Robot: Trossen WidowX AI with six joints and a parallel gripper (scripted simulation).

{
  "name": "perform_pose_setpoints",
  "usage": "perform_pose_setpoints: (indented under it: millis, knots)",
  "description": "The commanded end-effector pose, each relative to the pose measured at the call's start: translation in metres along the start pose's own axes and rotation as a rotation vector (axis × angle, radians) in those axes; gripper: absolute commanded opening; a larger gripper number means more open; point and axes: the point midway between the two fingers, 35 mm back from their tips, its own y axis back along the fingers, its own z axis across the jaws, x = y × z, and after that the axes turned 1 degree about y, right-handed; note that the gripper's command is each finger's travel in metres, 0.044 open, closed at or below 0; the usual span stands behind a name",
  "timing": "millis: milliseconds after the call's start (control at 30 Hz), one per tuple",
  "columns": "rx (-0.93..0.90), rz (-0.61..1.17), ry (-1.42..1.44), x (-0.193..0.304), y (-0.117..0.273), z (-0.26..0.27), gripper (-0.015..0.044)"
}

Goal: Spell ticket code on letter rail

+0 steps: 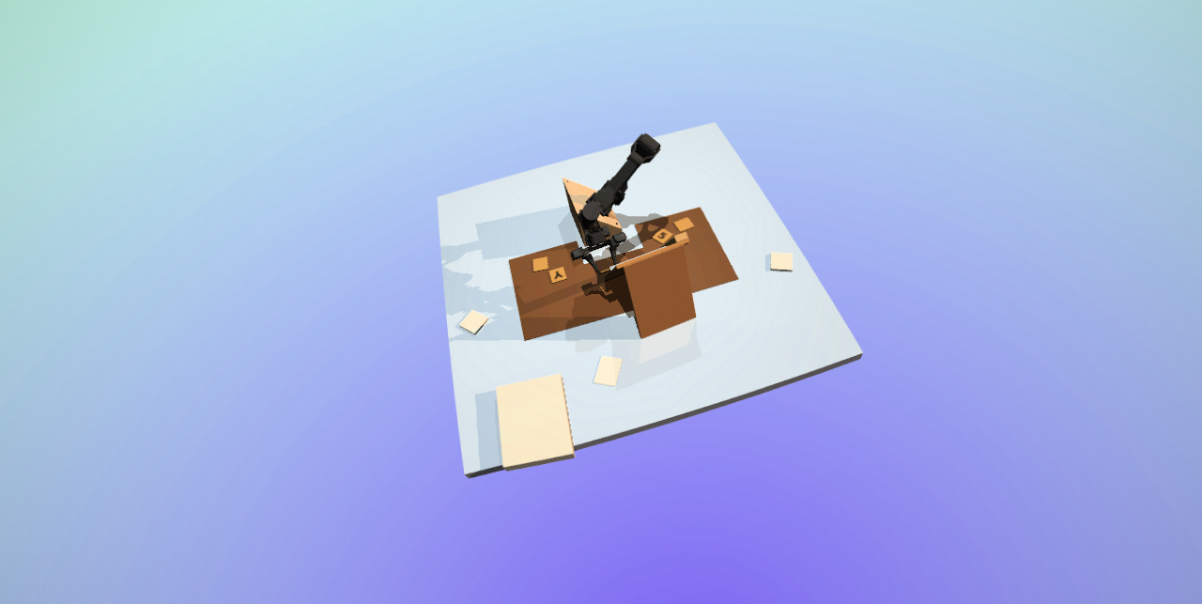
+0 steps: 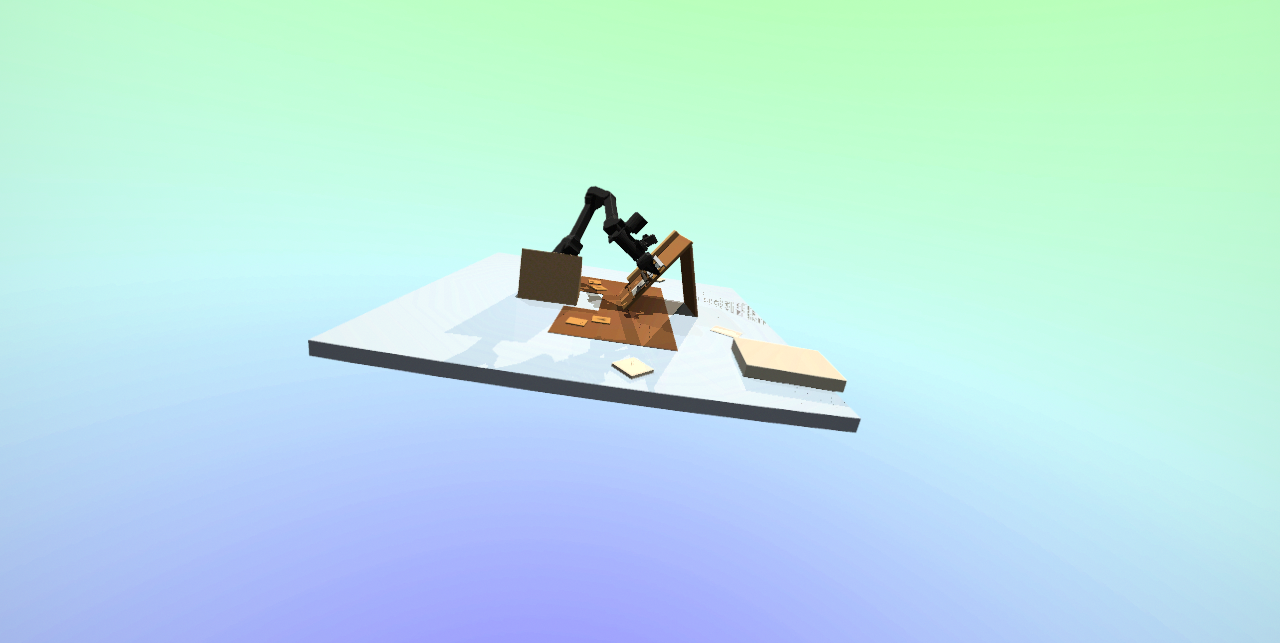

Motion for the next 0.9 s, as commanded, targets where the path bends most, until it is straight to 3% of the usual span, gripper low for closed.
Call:
perform_pose_setpoints:
  millis: [0, 867]
  knots:
    - [0.005, -0.004, 0.002, -0.002, 0.000, 0.002, 0.0000]
    - [0.004, -0.004, 0.001, -0.002, 0.000, 0.015, 0.0000]
